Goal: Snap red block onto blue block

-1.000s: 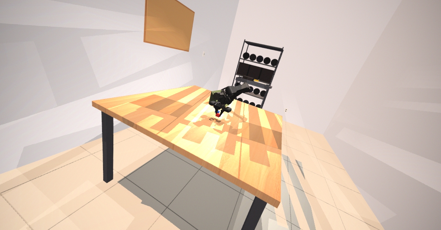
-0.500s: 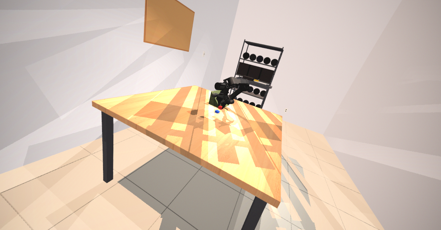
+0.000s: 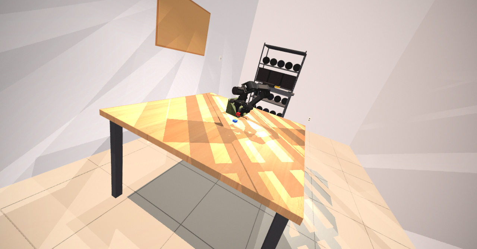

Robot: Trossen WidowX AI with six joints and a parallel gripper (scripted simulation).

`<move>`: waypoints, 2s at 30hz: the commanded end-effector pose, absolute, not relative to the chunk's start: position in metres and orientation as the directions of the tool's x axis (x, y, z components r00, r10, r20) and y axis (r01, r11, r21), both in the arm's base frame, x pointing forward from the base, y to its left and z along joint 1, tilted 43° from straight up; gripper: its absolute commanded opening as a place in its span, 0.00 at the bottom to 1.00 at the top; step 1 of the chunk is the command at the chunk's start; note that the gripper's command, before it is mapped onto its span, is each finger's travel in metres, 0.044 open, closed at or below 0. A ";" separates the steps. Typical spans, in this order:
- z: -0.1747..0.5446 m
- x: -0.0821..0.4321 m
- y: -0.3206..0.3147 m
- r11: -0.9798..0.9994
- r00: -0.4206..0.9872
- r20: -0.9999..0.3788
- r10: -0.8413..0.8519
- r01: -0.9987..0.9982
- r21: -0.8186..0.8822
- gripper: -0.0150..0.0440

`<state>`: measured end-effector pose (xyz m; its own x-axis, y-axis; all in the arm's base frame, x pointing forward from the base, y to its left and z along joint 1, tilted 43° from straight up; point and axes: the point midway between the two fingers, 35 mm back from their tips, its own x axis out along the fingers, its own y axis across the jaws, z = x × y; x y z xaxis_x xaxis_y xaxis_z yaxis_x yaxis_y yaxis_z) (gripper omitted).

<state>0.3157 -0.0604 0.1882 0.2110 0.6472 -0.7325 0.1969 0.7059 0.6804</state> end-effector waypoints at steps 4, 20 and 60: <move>0.170 0.295 -0.062 0.709 0.200 -0.738 0.644 0.207 0.675 0.25; 0.130 0.250 -0.060 0.705 0.187 -0.739 0.647 0.222 0.673 0.25; 0.069 0.211 -0.025 0.698 0.177 -0.734 0.655 0.231 0.678 0.25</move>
<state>0.2120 -0.0286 0.0723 0.1766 0.6499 -0.7392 0.2237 0.7049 0.6731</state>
